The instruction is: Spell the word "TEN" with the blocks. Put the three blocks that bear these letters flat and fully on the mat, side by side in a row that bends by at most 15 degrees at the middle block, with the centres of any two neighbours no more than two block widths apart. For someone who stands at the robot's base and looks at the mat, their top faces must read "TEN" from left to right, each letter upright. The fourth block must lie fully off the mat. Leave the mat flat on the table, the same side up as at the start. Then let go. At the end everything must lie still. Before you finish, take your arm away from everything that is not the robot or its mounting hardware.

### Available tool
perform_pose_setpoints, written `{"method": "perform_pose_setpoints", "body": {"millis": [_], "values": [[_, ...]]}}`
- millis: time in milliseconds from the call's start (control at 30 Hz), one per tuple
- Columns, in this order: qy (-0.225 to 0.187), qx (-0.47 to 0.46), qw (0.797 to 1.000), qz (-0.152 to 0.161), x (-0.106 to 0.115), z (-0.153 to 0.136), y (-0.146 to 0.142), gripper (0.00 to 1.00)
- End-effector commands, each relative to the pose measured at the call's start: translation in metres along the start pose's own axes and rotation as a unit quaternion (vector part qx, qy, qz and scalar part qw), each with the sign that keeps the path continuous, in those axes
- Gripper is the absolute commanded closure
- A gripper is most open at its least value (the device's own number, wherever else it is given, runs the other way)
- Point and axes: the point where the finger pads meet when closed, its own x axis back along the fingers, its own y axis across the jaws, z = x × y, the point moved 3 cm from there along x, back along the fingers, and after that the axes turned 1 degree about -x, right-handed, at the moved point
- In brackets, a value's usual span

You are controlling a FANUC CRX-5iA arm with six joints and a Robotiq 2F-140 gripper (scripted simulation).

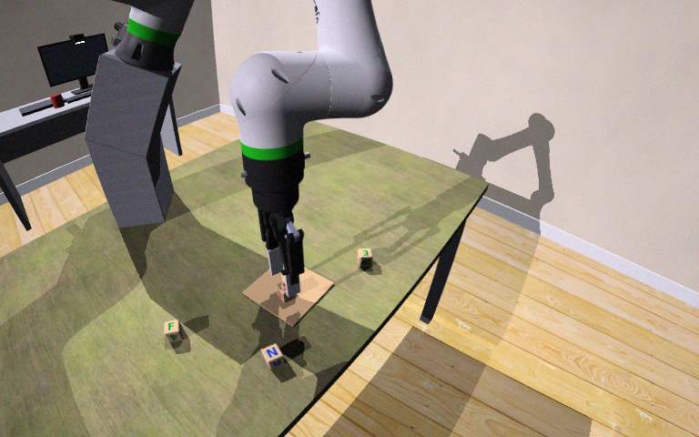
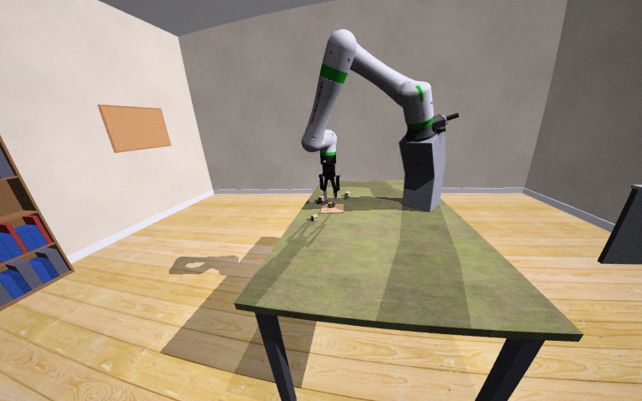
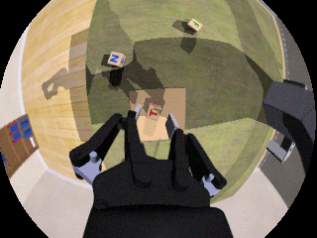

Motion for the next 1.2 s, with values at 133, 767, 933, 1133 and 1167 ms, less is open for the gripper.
{"method": "perform_pose_setpoints", "body": {"millis": [133,767,933,1133,1167], "values": [[0.000,0.000,1.000,0.000,-0.001,0.000,0.000,0.60],[0.000,0.000,1.000,0.000,-0.033,0.000,0.000,0.60],[0.000,0.000,1.000,0.000,-0.037,0.000,0.000,0.60],[0.000,0.000,1.000,0.000,-0.037,0.000,0.000,0.60],[0.000,0.000,1.000,0.000,-0.037,0.000,0.000,0.60]]}}
